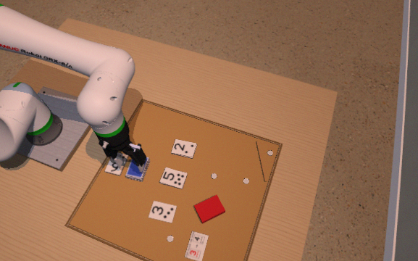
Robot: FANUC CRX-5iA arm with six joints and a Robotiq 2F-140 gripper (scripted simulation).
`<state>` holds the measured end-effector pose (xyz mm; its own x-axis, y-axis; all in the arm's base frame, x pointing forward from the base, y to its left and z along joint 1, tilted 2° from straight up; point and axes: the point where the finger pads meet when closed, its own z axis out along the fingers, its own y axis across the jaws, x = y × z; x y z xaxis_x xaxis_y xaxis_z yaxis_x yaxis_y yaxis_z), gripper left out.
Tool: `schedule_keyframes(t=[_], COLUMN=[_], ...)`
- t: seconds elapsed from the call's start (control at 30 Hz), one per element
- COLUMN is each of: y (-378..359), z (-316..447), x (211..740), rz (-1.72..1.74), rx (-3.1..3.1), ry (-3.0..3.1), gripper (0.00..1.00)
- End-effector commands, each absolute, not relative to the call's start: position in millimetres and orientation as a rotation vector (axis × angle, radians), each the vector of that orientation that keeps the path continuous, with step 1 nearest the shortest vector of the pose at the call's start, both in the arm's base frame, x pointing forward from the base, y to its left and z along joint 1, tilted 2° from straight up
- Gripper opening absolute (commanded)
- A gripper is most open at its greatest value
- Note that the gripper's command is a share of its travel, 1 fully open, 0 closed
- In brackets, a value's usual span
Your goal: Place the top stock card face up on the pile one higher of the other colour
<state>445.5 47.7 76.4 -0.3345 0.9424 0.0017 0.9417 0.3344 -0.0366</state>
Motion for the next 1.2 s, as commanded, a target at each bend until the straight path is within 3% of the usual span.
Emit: schedule_keyframes(t=[0.0, 1.17], y=[48, 47], z=[74, 32], x=[446, 445], rz=[0.045, 0.045], rx=[-1.799, -1.799], ry=[-2.548, -2.548], gripper=[0.50, 0.50])
